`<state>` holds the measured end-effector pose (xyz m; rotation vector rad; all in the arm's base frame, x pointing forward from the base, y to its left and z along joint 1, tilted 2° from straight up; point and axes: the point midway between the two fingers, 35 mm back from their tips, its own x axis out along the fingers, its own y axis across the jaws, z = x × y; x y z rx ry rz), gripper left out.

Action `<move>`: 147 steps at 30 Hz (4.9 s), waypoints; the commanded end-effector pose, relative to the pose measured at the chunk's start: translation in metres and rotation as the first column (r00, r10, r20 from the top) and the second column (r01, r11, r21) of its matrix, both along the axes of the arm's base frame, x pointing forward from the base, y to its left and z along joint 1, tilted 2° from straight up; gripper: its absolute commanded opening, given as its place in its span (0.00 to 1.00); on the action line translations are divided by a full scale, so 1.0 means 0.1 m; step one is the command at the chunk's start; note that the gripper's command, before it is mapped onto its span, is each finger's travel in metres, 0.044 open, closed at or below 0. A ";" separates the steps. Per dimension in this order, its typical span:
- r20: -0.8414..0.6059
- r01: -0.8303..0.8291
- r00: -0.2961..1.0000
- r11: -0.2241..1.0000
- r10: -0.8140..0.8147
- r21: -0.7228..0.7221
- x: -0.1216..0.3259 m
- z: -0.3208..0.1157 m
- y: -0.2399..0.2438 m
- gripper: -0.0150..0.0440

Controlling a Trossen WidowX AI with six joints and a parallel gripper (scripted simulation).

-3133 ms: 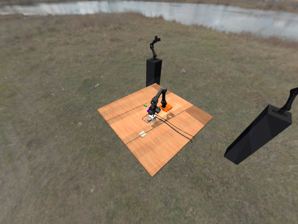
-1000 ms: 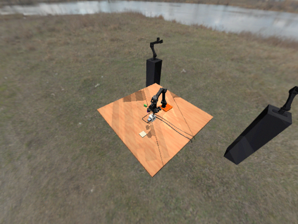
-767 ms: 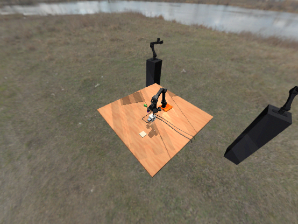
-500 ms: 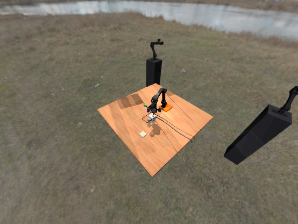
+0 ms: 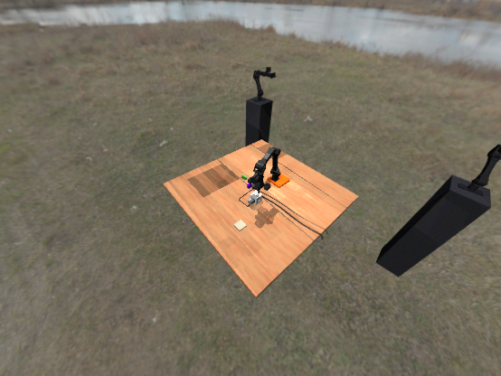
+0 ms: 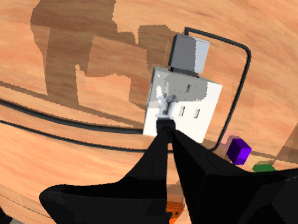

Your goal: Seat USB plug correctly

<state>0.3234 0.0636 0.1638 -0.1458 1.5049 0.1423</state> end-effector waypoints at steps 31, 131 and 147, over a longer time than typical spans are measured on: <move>-0.024 0.764 0.645 0.644 -0.764 0.046 0.00 0.00 0.00 0.25; -0.052 0.983 -0.169 -0.172 -0.984 0.061 0.00 -0.06 -0.03 0.25; -0.046 0.982 -0.176 -0.179 -0.983 0.062 0.00 -0.08 -0.04 0.25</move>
